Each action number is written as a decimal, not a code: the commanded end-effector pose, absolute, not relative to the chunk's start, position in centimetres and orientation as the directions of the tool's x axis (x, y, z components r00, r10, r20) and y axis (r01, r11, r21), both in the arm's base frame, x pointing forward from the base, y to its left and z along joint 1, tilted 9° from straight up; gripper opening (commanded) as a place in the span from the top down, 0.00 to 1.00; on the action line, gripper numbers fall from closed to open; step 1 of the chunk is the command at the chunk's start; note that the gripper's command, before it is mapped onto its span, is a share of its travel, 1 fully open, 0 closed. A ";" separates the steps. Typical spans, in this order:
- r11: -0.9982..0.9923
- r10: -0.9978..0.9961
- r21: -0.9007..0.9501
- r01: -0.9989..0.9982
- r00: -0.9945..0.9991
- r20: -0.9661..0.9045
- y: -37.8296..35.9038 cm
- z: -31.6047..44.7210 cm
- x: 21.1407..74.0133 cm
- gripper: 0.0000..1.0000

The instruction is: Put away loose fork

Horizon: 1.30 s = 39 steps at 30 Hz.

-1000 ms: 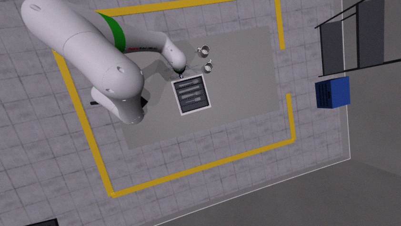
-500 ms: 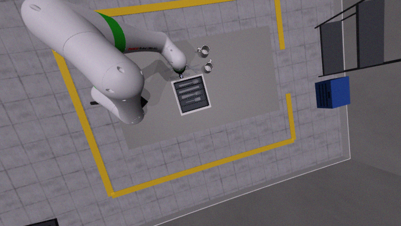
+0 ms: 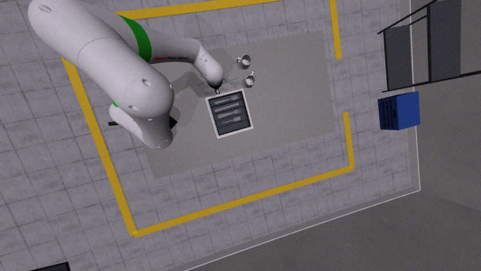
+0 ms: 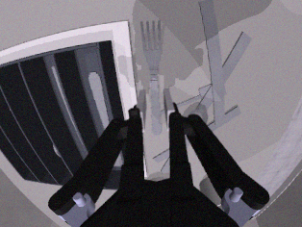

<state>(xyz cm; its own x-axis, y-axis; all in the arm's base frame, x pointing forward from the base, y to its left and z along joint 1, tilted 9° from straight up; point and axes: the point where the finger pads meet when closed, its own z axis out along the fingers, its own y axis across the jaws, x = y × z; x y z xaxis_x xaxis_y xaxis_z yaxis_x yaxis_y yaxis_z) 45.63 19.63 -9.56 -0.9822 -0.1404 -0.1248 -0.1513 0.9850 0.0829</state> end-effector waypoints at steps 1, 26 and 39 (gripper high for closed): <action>0.985 -0.140 0.083 -0.151 -0.982 -0.125 19.7 -9.7 45.7 0.82; 0.985 -0.140 0.083 -0.151 -0.982 -0.125 19.9 -12.0 45.9 0.82; 0.985 -0.140 0.083 -0.151 -0.982 -0.125 19.9 -12.2 45.9 0.82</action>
